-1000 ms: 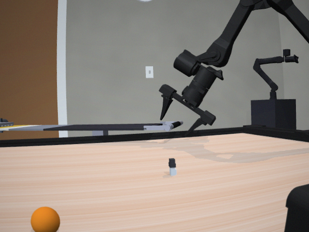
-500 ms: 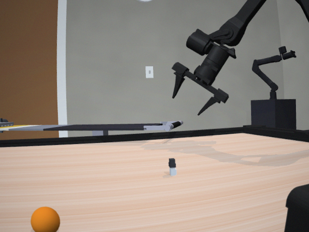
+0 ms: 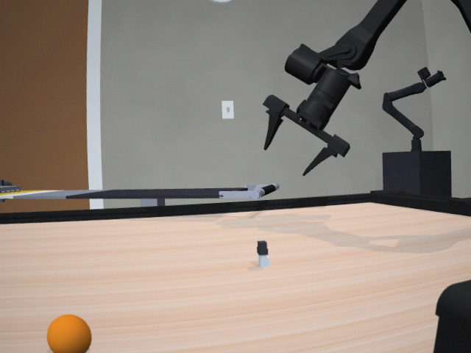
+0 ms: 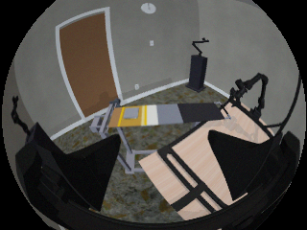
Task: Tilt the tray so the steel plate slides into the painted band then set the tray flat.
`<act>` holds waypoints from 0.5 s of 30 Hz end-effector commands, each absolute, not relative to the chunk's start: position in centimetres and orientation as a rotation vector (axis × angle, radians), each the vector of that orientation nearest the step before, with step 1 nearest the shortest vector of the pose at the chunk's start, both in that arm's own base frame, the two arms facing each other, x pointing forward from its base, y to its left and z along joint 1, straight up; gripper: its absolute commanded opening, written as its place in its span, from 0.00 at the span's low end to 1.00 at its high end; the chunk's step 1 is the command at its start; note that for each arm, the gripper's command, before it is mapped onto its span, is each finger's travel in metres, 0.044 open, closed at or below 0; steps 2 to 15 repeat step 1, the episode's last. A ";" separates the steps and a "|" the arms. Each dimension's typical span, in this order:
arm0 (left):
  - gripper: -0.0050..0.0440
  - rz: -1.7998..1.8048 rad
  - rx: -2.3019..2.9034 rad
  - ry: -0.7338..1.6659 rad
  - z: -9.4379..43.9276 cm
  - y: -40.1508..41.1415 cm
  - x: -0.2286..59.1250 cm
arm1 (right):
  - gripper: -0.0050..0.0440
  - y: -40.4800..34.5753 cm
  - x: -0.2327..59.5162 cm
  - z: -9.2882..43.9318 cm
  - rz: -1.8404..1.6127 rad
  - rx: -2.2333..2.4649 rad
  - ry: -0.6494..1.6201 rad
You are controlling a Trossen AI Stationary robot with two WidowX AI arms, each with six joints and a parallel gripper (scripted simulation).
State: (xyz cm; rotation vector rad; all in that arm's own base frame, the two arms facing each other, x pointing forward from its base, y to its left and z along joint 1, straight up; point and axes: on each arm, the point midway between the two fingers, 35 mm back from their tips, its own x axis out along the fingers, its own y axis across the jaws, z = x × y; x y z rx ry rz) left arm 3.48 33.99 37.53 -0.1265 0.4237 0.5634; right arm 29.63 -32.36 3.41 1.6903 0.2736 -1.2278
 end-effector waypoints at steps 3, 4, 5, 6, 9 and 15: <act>1.00 0.564 -0.125 0.424 37.6 34.0 3.5 | 1.00 -32.2 29.6 3.4 -1.224 1.691 0.280; 1.00 0.564 -0.125 0.424 37.6 34.0 3.5 | 1.00 -32.2 29.6 3.4 -1.224 1.691 0.280; 1.00 0.564 -0.125 0.424 37.6 34.0 3.5 | 1.00 -32.2 29.6 3.4 -1.224 1.691 0.280; 1.00 0.564 -0.125 0.424 37.6 34.0 3.5 | 1.00 -32.2 29.6 3.4 -1.224 1.691 0.280; 1.00 0.564 -0.125 0.424 37.6 34.0 3.5 | 1.00 -32.2 29.6 3.4 -1.224 1.691 0.280; 1.00 0.564 -0.125 0.424 37.6 34.0 3.5 | 1.00 -32.2 29.6 3.4 -1.224 1.691 0.280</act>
